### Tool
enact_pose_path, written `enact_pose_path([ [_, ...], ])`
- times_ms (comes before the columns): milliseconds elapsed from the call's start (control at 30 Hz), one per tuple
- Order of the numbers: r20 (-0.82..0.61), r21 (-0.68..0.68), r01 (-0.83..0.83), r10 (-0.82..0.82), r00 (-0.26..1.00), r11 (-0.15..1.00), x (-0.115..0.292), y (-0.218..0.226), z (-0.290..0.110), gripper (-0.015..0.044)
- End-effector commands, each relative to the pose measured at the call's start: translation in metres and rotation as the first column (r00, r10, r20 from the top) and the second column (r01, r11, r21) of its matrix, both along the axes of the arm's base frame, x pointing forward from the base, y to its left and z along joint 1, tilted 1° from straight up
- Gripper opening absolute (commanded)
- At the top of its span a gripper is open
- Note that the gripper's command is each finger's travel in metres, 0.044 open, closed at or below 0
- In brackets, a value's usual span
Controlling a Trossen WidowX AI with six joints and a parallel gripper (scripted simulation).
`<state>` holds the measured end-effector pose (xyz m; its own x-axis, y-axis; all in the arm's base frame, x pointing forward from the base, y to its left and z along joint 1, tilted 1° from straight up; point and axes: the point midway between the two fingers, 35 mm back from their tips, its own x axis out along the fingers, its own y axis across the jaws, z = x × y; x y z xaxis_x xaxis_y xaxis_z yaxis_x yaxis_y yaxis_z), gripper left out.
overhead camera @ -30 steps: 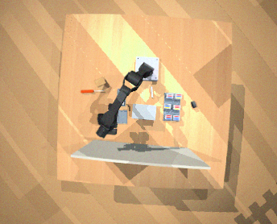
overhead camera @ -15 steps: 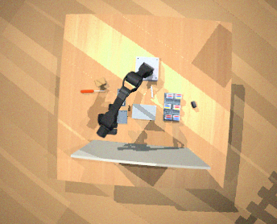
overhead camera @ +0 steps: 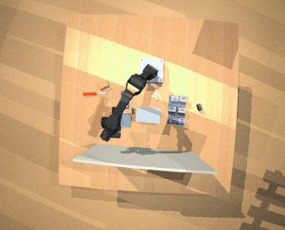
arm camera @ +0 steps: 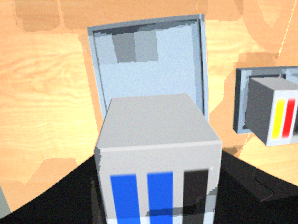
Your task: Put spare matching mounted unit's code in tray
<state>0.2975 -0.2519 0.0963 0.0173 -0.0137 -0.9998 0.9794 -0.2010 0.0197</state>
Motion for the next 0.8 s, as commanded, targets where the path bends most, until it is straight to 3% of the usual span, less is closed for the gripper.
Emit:
enact_pose_path([
  [0,-0.001,0.003,0.005,-0.005,1.000,1.000,0.000,0.001,-0.004,0.0000],
  [767,-0.001,0.003,0.005,-0.005,1.000,1.000,0.001,0.000,-0.025,0.0000],
])
